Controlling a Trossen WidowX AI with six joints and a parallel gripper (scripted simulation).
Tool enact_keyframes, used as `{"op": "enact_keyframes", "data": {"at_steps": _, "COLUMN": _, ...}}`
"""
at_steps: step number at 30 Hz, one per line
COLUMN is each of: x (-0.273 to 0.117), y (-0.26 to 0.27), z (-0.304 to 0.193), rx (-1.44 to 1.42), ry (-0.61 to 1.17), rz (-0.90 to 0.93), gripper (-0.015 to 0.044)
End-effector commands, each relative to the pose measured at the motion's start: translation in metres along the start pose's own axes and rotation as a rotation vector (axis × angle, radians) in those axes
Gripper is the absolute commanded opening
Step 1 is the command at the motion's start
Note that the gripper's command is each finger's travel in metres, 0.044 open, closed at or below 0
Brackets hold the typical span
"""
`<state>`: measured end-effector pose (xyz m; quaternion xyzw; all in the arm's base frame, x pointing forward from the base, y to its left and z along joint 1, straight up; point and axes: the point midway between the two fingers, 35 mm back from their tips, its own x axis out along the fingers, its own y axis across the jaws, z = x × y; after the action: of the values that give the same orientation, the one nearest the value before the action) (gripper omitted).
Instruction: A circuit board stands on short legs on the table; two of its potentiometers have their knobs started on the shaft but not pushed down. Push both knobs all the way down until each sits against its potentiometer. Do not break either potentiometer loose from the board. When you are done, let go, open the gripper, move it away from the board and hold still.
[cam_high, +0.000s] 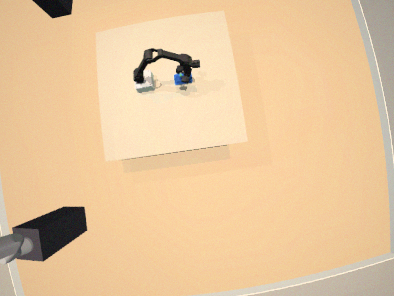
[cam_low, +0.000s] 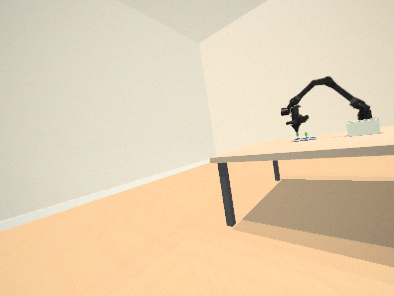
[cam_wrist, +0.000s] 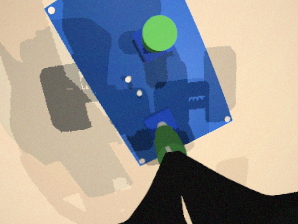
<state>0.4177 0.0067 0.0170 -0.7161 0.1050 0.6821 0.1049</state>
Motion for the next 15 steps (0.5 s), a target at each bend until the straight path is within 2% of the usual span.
{"op": "enact_keyframes", "data": {"at_steps": 1, "x": 0.0191, "y": -0.0006, "z": -0.0013, "rx": -0.004, "ry": -0.009, "rz": 0.0, "gripper": 0.0}}
{"op": "enact_keyframes", "data": {"at_steps": 15, "x": 0.0212, "y": -0.0006, "z": -0.0013, "rx": -0.004, "ry": -0.009, "rz": 0.0, "gripper": 0.0}}
